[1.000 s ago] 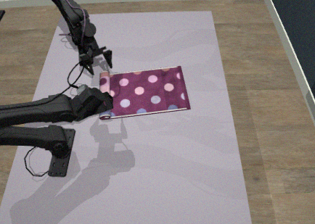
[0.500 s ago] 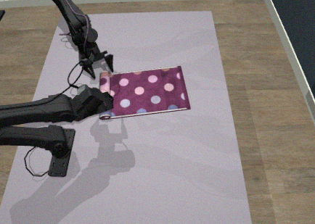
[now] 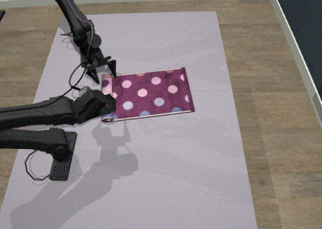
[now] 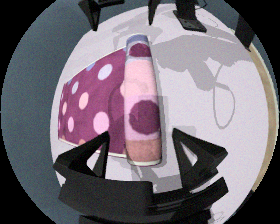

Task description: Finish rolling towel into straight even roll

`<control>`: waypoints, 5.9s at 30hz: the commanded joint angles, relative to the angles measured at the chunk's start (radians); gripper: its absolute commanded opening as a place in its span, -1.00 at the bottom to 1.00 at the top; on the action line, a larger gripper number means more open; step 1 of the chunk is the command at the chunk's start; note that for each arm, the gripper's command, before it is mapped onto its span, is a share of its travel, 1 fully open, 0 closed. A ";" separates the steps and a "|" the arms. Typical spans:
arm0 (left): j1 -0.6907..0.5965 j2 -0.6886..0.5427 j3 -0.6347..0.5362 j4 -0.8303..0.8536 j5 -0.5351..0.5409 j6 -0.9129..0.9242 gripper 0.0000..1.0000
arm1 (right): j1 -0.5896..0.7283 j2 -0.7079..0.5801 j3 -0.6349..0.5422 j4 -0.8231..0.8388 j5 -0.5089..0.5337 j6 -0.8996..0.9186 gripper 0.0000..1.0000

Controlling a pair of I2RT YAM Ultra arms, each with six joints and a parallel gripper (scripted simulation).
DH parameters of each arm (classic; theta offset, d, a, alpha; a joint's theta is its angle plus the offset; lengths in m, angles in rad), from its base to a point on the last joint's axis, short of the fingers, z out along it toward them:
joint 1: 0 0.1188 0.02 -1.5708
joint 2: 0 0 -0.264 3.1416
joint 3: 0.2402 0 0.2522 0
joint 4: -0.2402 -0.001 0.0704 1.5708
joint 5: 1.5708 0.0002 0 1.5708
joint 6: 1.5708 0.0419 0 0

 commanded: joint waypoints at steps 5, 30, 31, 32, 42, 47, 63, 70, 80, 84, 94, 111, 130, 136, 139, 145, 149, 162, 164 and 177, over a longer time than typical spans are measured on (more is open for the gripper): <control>-0.009 0.031 -0.023 0.077 -0.005 -0.013 0.36 | 0.012 0.015 -0.005 0.008 -0.003 0.000 0.96; -0.009 0.053 -0.034 0.111 -0.006 -0.014 -0.72 | 0.012 0.015 -0.005 0.008 -0.003 0.000 0.96; -0.008 0.054 -0.034 0.110 -0.005 -0.014 -0.72 | 0.012 0.015 -0.005 0.008 -0.003 0.000 0.96; -0.008 0.054 -0.034 0.110 -0.005 -0.014 -0.72 | 0.012 0.015 -0.005 0.008 -0.003 0.000 0.96; 0.075 0.096 0.008 0.065 0.111 -0.013 -0.72 | -0.002 0.026 -0.003 0.008 -0.013 -0.017 0.96; 0.160 0.151 0.053 0.019 0.228 -0.011 -0.72 | -0.017 0.039 -0.001 0.010 -0.023 -0.037 0.96; 0.420 0.455 0.245 -0.184 0.608 0.063 -0.72 | -0.058 0.078 0.006 0.011 -0.051 -0.092 0.96; 0.488 0.599 0.331 -0.295 0.718 0.126 -0.72 | -0.063 0.083 0.007 0.011 -0.054 -0.099 0.96; 0.564 0.831 0.472 -0.504 0.855 0.242 -0.72 | -0.063 0.083 0.007 0.011 -0.054 -0.099 0.96; 0.572 0.868 0.494 -0.542 0.871 0.267 -0.72 | -0.063 0.083 0.007 0.011 -0.054 -0.099 0.96; 0.588 0.964 0.549 -0.637 0.897 0.347 -0.72 | -0.063 0.087 0.009 0.013 -0.055 -0.101 0.96; 0.588 1.004 0.539 -0.593 0.897 0.352 -0.72 | -0.055 0.137 -0.056 0.122 -0.057 -0.107 0.96; 0.588 1.004 0.539 -0.593 0.897 0.352 -0.72 | -0.033 0.248 -0.158 0.350 -0.046 -0.082 0.53; 0.588 1.004 0.539 -0.593 0.897 0.352 -0.72 | -0.033 0.249 -0.158 0.351 -0.046 -0.081 0.19; 0.588 1.004 0.539 -0.593 0.897 0.352 -0.72 | -0.033 0.249 -0.158 0.352 -0.046 -0.081 -0.06; 0.588 1.004 0.539 -0.593 0.897 0.352 -0.72 | -0.033 0.249 -0.158 0.352 -0.046 -0.081 -0.57; 0.588 1.004 0.539 -0.593 0.897 0.352 -0.72 | -0.032 0.249 -0.158 0.352 -0.045 -0.081 -0.72; 0.589 0.971 0.550 -0.636 0.897 0.351 0.23 | -0.032 0.249 -0.158 0.352 -0.045 -0.081 -0.73; 0.589 0.964 0.553 -0.647 0.897 0.351 0.42 | -0.032 0.249 -0.158 0.352 -0.045 -0.081 -0.73; 0.686 0.951 0.615 -0.828 0.860 0.485 0.70 | -0.041 0.297 -0.107 0.286 -0.060 -0.080 -0.73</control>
